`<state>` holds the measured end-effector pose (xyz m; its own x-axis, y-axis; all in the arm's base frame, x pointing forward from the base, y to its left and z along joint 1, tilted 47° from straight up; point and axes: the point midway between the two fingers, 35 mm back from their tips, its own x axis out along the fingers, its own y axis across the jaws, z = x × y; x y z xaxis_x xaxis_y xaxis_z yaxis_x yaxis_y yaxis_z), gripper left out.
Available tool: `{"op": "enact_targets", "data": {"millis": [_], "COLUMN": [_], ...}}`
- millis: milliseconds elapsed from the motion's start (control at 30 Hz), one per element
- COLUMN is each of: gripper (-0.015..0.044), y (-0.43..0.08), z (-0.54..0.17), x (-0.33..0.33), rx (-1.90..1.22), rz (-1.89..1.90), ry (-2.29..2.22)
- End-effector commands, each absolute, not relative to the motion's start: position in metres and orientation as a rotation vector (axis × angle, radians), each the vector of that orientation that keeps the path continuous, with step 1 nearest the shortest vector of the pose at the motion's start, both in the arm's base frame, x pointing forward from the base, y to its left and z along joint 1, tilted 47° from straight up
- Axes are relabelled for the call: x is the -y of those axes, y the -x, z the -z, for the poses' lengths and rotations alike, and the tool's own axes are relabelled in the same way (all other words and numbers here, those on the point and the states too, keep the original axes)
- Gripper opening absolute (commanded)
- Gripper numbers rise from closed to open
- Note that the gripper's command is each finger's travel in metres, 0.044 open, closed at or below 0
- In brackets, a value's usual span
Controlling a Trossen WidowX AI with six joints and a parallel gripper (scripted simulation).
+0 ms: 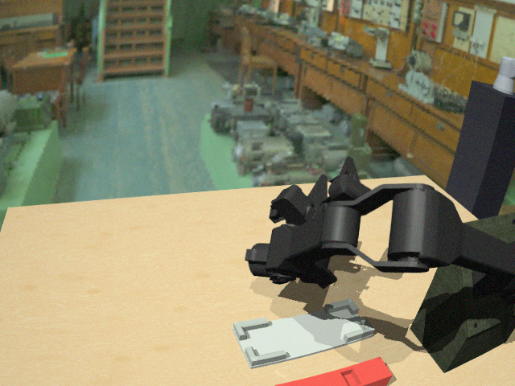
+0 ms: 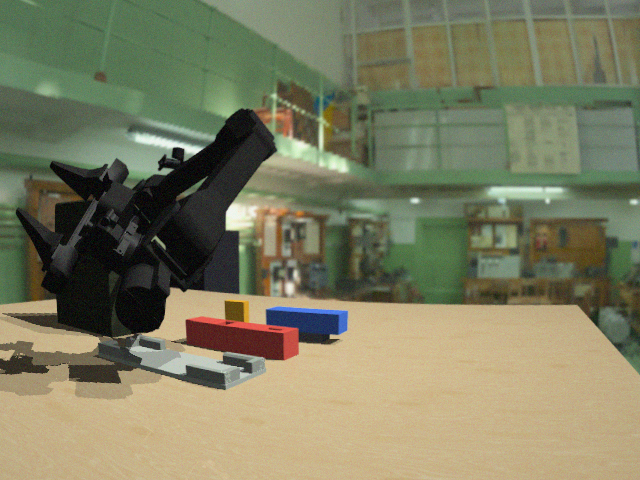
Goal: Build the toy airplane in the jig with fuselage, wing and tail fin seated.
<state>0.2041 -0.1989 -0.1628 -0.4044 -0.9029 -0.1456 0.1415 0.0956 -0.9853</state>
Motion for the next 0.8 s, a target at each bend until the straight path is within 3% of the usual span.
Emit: {"op": "enact_targets", "data": {"millis": [0, 200, 433, 767], "gripper": [0.0426, 0.044, 0.044, 0.044], "y": [-0.204, -0.196, -0.203, -0.239], "z": [0.163, 0.155, 0.135, 0.074], "x": [0.199, 0.176, 0.115, 0.02], "rx": [-1.474, -1.819, -2.126, -1.97], "rz": [1.467, 1.307, 0.776, -0.117], "ry": [0.796, 0.511, 0.03, -0.422]}}
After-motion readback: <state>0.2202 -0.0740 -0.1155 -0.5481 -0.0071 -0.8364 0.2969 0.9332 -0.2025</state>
